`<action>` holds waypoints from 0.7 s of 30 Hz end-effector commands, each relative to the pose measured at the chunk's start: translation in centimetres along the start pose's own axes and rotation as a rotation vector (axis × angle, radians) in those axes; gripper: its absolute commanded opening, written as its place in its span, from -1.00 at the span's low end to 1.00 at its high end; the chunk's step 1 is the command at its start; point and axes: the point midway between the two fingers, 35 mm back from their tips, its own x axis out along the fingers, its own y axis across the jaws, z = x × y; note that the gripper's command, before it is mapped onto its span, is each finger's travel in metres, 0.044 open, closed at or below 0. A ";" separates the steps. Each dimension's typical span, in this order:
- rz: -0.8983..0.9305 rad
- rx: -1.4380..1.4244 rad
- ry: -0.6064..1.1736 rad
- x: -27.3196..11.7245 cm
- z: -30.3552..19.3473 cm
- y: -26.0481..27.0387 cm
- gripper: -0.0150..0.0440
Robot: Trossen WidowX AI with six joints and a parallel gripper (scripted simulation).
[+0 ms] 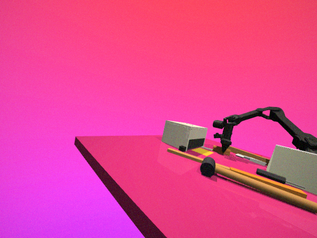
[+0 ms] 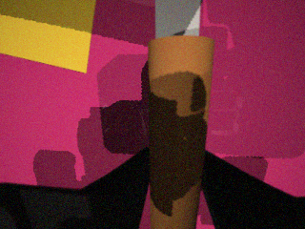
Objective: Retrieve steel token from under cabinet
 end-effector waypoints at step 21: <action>-0.002 0.003 -0.002 0.0 2.2 0.3 -0.49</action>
